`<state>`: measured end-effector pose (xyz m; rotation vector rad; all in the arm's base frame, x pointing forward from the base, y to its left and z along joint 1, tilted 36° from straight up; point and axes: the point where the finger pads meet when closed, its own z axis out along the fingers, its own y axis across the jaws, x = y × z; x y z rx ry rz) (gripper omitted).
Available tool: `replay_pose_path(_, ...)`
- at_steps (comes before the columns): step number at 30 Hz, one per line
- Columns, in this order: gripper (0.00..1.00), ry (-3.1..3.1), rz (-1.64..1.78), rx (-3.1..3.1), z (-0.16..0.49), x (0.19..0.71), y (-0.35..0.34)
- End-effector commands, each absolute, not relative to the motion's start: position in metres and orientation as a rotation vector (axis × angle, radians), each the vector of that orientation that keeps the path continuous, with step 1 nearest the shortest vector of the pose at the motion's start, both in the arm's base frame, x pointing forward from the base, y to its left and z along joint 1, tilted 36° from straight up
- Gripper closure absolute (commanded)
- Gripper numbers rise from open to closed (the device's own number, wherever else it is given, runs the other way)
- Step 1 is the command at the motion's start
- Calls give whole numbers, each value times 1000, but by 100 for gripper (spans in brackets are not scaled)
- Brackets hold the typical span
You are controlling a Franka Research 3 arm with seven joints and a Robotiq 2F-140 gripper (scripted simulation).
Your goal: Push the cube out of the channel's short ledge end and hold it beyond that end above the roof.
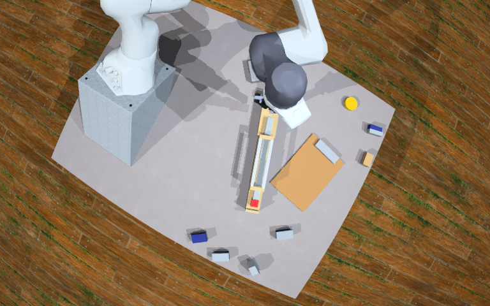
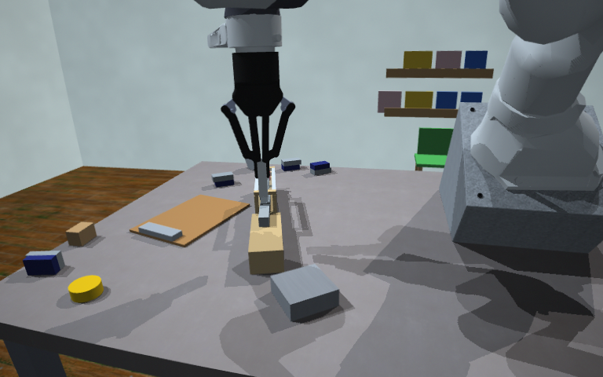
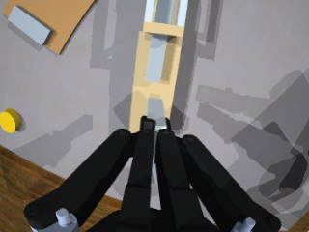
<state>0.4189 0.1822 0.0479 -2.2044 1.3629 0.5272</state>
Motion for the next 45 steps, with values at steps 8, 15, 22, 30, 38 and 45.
replay_pose_path(8,100,1374,533,-2201,47,417,181)
replay_pose_path(15,100,1359,539,-2187,41,441,170)
replay_pose_path(22,100,1341,537,-2160,-3,509,105)
replay_pose_path(30,100,1371,532,-2201,-97,541,-11)
replay_pose_path(38,75,1372,533,-2202,-125,548,-40)
replay_pose_path(45,75,1372,533,-2202,-125,548,-40)
